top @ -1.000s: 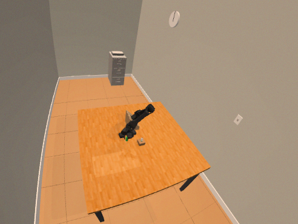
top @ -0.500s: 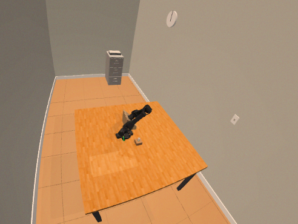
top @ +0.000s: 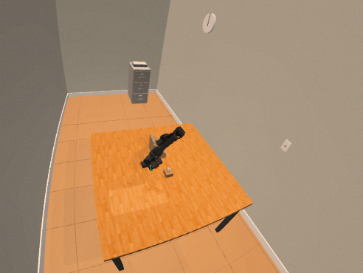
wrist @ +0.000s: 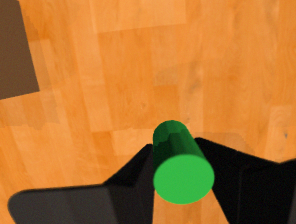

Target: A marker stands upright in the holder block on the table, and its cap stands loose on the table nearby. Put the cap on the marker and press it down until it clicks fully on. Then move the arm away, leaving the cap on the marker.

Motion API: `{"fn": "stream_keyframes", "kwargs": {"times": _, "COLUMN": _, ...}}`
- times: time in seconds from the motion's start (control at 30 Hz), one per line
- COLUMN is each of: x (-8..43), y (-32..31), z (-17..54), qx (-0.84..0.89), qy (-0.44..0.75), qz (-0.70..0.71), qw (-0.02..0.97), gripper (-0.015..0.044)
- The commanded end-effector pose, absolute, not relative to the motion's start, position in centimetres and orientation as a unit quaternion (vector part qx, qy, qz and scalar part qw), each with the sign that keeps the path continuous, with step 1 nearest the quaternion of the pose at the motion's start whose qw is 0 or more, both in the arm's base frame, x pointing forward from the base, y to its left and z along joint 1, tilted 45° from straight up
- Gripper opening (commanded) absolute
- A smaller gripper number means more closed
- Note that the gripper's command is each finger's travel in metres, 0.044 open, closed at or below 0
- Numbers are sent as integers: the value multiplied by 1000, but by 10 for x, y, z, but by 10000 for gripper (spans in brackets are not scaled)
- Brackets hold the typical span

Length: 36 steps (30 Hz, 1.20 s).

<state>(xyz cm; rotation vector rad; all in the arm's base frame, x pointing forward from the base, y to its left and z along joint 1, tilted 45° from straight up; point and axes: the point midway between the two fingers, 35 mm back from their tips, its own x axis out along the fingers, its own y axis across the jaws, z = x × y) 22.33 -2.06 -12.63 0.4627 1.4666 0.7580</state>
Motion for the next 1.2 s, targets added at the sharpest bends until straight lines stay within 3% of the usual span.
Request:
{"fn": "stream_keyframes", "kwargs": {"times": 0.0, "x": 227, "y": -33, "z": -117, "qx": 200, "qy": 645, "qz": 332, "qw": 659, "gripper": 0}}
{"fn": "stream_keyframes", "kwargs": {"times": 0.47, "x": 228, "y": -55, "z": -92, "qx": 200, "qy": 645, "qz": 333, "qw": 658, "gripper": 0}}
{"fn": "stream_keyframes", "kwargs": {"times": 1.17, "x": 275, "y": -22, "z": -15, "qx": 198, "qy": 645, "qz": 330, "qw": 660, "gripper": 0}}
